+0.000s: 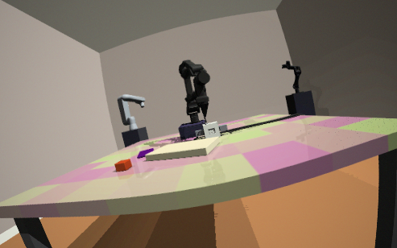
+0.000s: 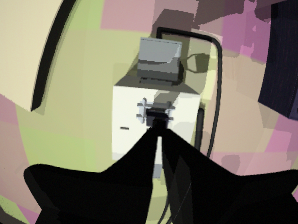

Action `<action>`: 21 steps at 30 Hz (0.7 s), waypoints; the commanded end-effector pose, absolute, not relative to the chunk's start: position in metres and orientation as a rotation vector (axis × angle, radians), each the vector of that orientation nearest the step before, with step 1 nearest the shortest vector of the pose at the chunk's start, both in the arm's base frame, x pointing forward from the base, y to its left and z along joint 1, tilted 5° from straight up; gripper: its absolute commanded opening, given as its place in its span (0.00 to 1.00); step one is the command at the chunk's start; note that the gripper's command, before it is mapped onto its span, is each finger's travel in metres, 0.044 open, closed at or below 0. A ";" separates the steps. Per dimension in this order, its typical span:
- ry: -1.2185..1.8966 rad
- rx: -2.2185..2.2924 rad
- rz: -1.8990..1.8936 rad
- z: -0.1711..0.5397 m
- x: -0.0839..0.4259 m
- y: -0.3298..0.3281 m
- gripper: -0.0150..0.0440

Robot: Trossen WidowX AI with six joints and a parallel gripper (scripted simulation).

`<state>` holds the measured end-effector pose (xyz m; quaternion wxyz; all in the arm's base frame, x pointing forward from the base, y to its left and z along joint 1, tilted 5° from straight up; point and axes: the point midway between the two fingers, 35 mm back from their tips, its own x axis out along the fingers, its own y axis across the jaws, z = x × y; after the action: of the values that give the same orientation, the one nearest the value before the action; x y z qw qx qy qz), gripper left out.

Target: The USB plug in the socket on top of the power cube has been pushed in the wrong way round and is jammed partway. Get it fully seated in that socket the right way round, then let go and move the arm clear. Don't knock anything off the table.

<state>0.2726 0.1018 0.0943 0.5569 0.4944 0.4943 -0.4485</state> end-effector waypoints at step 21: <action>1.163 1.165 -1.063 0.090 0.273 0.101 0.25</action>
<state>0.2728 0.1018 0.0917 0.5568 0.4943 0.4943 -0.4486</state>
